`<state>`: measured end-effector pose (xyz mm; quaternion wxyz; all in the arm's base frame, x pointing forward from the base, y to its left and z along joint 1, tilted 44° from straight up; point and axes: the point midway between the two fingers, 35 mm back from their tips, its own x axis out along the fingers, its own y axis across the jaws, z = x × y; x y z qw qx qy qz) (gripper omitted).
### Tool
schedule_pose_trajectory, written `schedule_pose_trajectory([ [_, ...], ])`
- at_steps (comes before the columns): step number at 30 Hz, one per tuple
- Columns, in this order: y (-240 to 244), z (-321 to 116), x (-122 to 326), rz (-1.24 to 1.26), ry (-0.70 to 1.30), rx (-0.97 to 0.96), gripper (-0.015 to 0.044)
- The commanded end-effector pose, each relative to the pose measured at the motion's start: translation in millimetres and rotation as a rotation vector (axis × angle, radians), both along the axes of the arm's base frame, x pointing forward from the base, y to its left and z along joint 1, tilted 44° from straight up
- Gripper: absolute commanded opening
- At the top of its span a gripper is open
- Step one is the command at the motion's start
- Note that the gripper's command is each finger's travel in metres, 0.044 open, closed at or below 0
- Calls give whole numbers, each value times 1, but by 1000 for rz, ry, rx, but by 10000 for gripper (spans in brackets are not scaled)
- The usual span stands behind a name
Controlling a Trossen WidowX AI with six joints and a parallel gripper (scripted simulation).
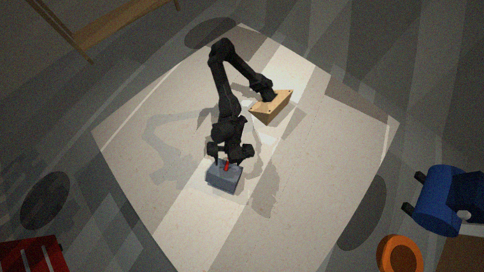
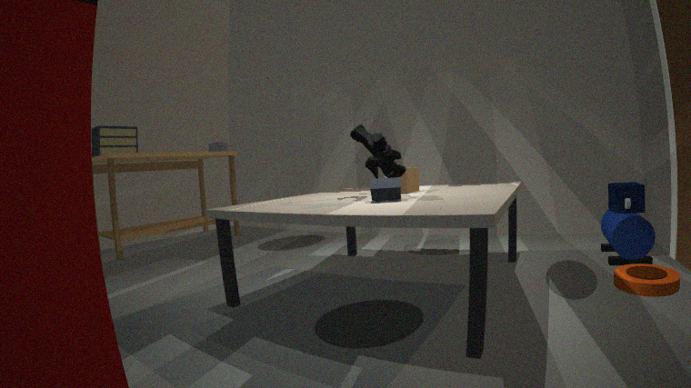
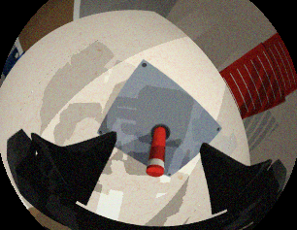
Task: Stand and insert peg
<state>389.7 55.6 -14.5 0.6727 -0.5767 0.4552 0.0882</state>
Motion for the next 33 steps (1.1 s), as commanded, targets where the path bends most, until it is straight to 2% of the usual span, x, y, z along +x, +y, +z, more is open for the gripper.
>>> schedule_pose_trajectory([
  [1,3,6,-4,-3,-2,0,440],
  [33,30,44,-33,2,2,4,440],
])
